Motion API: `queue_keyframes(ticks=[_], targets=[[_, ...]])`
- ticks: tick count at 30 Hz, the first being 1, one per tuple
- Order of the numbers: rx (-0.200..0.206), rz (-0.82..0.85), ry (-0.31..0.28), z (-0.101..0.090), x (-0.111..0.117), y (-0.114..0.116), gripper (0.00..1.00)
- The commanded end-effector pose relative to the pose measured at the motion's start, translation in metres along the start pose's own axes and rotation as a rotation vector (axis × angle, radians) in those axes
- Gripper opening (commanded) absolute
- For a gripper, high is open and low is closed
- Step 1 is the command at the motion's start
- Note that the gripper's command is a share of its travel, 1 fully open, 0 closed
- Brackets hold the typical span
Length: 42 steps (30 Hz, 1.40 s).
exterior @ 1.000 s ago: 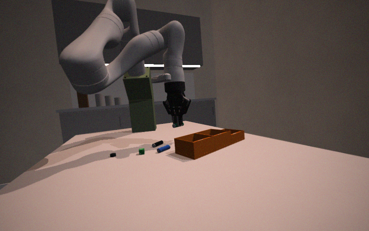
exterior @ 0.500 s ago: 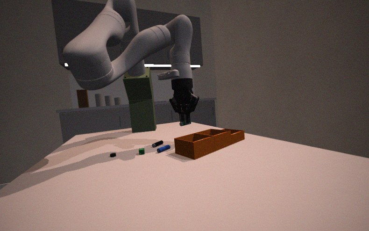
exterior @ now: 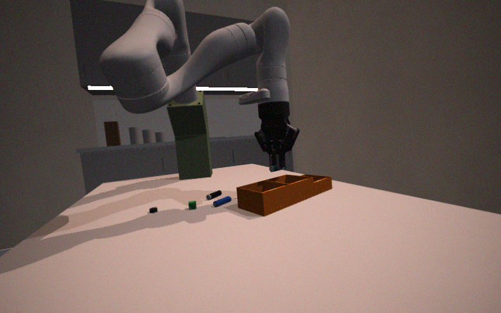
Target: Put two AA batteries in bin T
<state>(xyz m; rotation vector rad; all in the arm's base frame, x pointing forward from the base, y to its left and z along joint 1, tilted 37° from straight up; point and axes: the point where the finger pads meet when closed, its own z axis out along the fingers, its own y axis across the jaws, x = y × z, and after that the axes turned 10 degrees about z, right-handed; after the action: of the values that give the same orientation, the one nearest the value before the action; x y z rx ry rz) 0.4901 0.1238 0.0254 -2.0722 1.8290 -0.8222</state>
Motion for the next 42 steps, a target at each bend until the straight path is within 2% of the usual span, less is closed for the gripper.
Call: queue_keyframes(ticks=[1, 20, 42], targets=[[0.007, 0.002, 0.004, -0.001, -0.010, -0.019, 0.09], [0.007, 0.002, 0.004, 0.000, -0.010, -0.018, 0.09], [0.007, 0.002, 0.004, 0.041, -0.010, -0.019, 0.09]])
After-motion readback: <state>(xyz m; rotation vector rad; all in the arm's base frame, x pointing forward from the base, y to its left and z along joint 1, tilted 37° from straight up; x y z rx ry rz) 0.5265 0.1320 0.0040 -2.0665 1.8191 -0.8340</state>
